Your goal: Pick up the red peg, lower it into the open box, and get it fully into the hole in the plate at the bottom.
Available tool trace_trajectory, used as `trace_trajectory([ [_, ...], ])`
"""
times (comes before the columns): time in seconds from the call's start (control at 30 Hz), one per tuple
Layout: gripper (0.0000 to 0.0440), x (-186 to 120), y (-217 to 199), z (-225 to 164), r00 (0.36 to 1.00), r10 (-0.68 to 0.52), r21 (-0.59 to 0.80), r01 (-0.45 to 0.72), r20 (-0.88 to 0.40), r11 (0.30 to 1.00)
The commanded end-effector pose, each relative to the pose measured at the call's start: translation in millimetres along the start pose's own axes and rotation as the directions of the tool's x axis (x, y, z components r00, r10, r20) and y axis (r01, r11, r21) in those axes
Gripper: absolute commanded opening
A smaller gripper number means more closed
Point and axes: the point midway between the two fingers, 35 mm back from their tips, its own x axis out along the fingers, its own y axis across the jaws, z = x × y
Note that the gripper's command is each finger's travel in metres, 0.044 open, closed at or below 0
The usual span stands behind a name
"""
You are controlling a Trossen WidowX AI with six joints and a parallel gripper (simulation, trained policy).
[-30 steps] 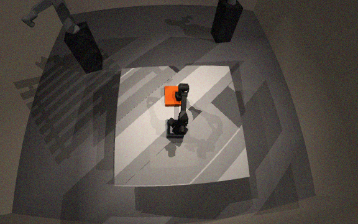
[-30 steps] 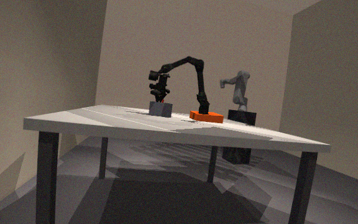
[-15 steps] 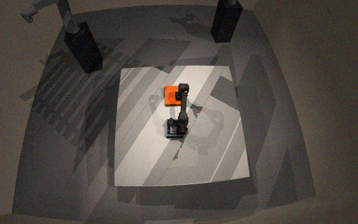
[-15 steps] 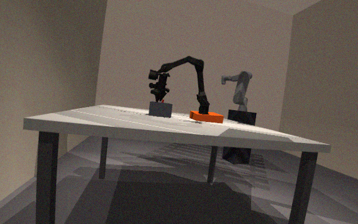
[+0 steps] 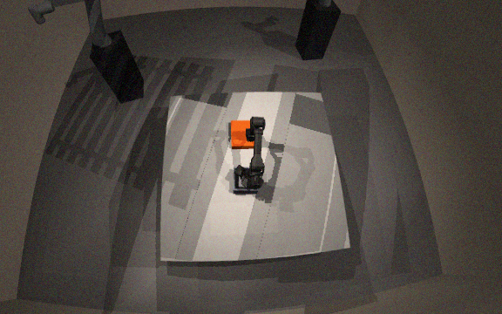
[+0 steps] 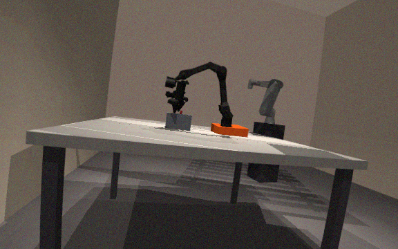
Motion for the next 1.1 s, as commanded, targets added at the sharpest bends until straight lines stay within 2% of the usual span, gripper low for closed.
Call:
trace_trajectory([
  [0.0,0.0262,-1.6,-1.0,0.5,1.0,-0.006,-0.009,0.006,0.003,1.0],
  [0.7,0.0297,-9.8,-4.4,6.3,1.0,-0.021,-0.023,0.022,0.021,1.0],
  [0.77,0.0325,-9.8,-5.4,11.4,0.999,-0.022,-0.013,0.023,0.028,1.0],
  [0.9,0.0428,-7.7,-6.4,22.8,0.999,-0.024,0.009,0.023,0.039,1.0],
  [0.93,0.044,-7.1,-6.5,25.6,0.999,-0.025,0.015,0.024,0.041,1.0],
  [1.07,0.044,-4.6,-7.9,36.1,0.998,-0.028,0.045,0.025,0.055,0.999],
])
